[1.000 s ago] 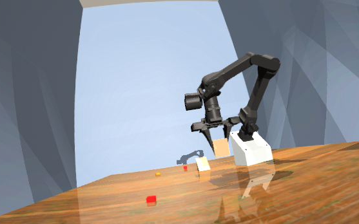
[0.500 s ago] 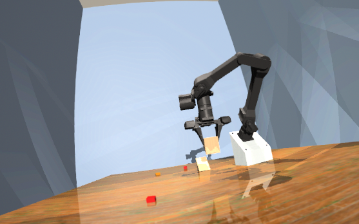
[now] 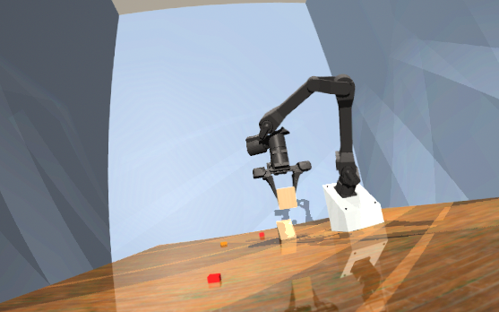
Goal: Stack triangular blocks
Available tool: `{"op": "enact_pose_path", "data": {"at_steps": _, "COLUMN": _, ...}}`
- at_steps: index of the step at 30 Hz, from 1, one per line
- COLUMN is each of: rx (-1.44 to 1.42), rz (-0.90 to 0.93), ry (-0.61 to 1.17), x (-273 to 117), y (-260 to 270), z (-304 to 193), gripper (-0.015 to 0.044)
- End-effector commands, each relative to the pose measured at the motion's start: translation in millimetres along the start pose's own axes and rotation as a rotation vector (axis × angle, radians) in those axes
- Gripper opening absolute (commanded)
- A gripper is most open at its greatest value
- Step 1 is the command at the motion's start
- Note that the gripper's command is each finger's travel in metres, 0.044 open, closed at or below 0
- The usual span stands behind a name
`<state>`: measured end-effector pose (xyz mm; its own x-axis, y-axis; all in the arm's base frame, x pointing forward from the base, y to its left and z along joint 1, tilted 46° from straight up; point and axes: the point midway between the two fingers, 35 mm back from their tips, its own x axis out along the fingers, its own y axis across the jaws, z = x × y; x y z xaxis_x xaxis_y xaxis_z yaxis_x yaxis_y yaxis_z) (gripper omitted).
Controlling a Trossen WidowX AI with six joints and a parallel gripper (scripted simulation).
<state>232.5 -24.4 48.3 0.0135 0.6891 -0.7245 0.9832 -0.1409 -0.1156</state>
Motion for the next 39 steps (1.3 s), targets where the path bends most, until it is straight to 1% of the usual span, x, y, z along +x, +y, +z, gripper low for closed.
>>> {"op": "enact_pose_path", "data": {"at_steps": 1, "rx": -0.008, "rz": -0.002, "ry": -0.002, "x": -7, "y": 2, "z": 21, "gripper": 0.0}}
{"op": "enact_pose_path", "data": {"at_steps": 10, "rx": -0.02, "rz": -0.016, "ry": 0.024, "x": -16, "y": -1, "z": 64, "gripper": 0.0}}
{"op": "enact_pose_path", "data": {"at_steps": 14, "rx": -0.021, "rz": -0.017, "ry": 0.026, "x": -16, "y": -2, "z": 67, "gripper": 0.0}}
{"op": "enact_pose_path", "data": {"at_steps": 30, "rx": -0.022, "rz": -0.016, "ry": 0.027, "x": 52, "y": -2, "z": 93, "gripper": 0.0}}
{"op": "enact_pose_path", "data": {"at_steps": 36, "rx": -0.023, "rz": -0.016, "ry": 0.027, "x": 63, "y": -2, "z": 97, "gripper": 0.0}}
{"op": "enact_pose_path", "data": {"at_steps": 39, "rx": -0.023, "rz": -0.016, "ry": 0.028, "x": 76, "y": -2, "z": 103, "gripper": 0.0}}
